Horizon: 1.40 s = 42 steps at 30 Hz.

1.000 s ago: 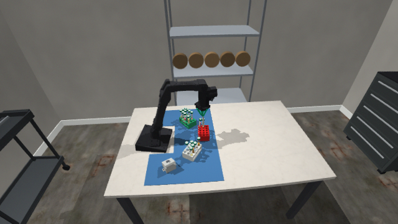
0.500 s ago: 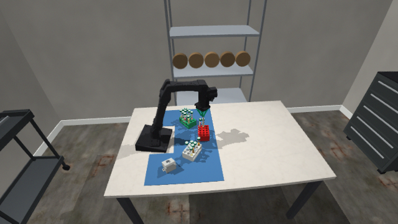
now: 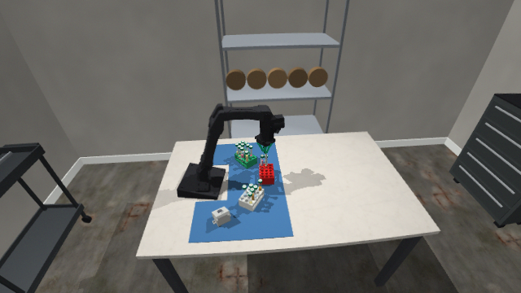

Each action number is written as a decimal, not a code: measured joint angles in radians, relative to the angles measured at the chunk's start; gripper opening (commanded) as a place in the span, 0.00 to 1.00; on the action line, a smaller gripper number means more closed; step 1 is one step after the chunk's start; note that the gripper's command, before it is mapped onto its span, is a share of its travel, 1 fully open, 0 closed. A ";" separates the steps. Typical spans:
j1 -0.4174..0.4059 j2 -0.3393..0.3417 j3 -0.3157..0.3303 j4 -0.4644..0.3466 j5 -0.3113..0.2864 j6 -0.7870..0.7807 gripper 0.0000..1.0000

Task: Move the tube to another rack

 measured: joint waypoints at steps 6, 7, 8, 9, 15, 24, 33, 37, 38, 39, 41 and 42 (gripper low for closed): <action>0.000 0.000 -0.008 0.008 0.000 0.000 0.00; 0.000 0.000 -0.009 0.009 0.000 0.000 0.00; 0.000 0.000 -0.009 0.010 0.000 0.000 0.00; 0.000 0.000 -0.009 0.010 0.000 0.000 0.00; -0.001 0.000 -0.018 0.018 0.000 -0.001 0.00; -0.001 0.000 -0.031 0.029 0.000 -0.001 0.00; -0.002 -0.001 -0.041 0.039 0.000 -0.002 0.00; -0.002 -0.001 -0.046 0.044 0.000 -0.002 0.00; -0.002 0.000 -0.047 0.046 0.000 -0.002 0.00; -0.002 0.000 -0.049 0.047 0.000 -0.002 0.00; -0.002 0.000 -0.051 0.050 0.000 -0.002 0.00; -0.002 0.000 -0.051 0.050 0.000 -0.002 0.00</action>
